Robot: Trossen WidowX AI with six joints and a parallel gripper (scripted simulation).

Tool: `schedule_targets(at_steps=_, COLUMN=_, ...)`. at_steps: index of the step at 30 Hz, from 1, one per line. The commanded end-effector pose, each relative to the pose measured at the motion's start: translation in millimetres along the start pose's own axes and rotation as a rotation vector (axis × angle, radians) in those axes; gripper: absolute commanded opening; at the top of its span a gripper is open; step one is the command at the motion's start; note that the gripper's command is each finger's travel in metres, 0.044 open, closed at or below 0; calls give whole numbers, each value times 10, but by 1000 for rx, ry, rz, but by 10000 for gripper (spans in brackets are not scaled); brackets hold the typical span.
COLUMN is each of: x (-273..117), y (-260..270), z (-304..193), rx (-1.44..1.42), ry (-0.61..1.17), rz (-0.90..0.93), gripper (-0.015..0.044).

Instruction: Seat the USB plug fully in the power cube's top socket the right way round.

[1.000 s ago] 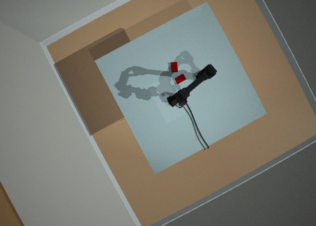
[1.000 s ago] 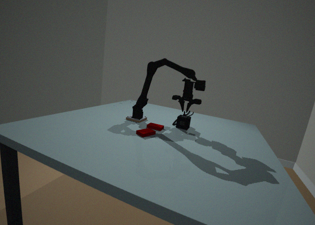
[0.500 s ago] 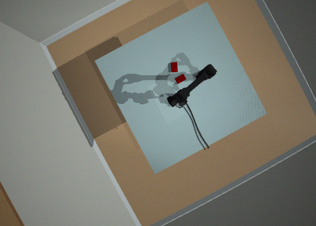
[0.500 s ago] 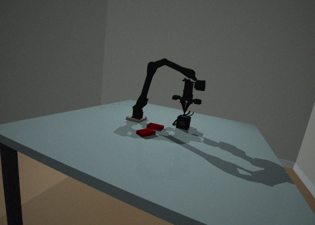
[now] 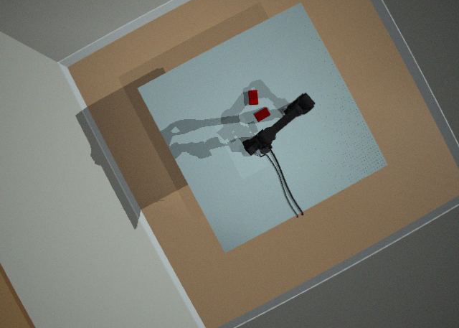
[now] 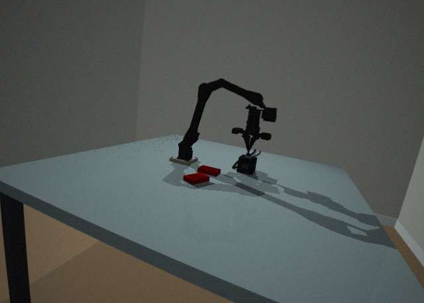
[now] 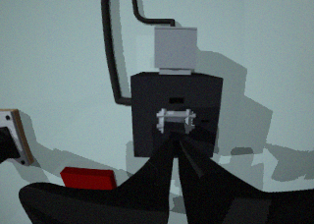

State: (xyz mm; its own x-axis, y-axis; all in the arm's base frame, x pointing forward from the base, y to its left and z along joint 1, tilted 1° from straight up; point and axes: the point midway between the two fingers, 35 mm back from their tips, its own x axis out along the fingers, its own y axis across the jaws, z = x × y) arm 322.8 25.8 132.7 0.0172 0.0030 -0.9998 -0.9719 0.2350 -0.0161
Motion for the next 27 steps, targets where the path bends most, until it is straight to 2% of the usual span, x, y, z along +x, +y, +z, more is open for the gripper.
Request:
schedule_targets(at_steps=1, x=-50, y=-3, z=1, rx=0, ry=-1, rz=-2, gripper=0)
schedule_targets(at_steps=27, x=-223, y=-3, z=2, rx=0, ry=-1, rz=-2, gripper=0)
